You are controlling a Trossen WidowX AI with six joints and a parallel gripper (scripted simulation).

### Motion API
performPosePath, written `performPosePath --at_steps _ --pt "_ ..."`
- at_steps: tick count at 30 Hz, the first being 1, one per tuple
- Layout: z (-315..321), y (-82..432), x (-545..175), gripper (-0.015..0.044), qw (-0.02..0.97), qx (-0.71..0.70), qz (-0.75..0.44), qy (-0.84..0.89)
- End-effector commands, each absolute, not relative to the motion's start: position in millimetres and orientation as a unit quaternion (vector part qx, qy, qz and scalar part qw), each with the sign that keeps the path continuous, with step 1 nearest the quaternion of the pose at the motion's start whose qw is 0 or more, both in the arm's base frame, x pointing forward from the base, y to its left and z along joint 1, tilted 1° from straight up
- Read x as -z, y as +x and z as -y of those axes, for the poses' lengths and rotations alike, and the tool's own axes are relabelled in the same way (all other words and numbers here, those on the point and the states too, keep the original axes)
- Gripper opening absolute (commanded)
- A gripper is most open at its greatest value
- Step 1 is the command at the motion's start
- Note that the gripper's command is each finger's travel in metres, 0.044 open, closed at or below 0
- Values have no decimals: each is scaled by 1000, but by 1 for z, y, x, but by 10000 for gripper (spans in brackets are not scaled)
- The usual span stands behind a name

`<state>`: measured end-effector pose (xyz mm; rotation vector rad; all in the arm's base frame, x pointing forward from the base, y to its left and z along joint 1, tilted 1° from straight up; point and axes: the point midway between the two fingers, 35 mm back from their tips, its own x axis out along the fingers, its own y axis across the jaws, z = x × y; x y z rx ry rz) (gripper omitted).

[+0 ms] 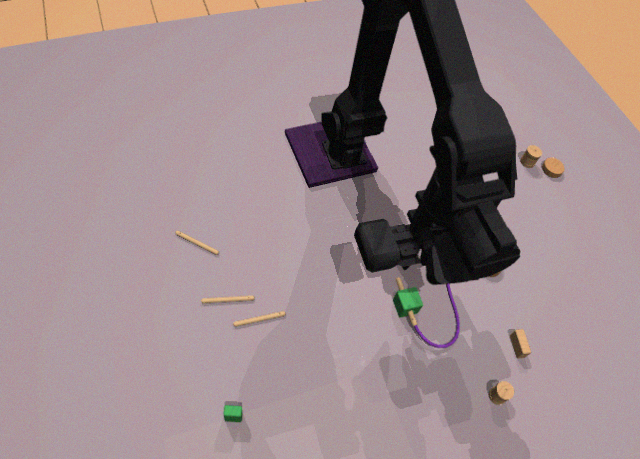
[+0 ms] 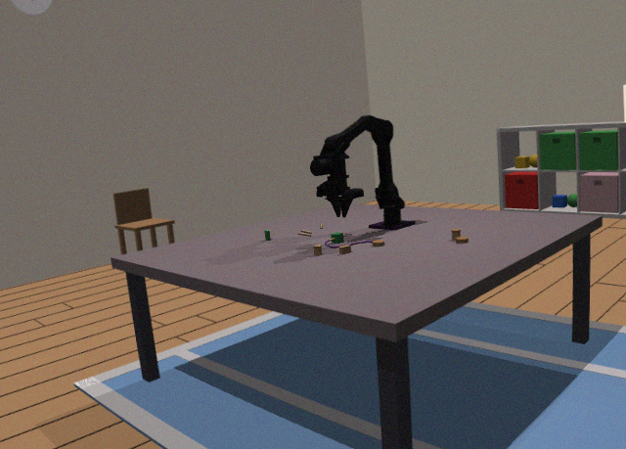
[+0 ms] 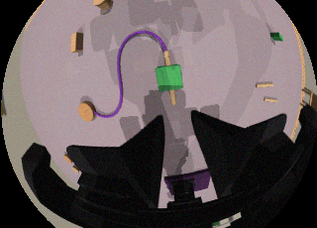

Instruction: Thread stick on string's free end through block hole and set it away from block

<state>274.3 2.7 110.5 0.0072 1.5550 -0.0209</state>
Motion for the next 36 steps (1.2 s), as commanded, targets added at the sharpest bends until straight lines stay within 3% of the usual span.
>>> performPosePath --at_steps 1,36 --pt "-2 275 -104 124 712 13 -702 4" --pt "-1 275 -46 124 712 13 -702 4"
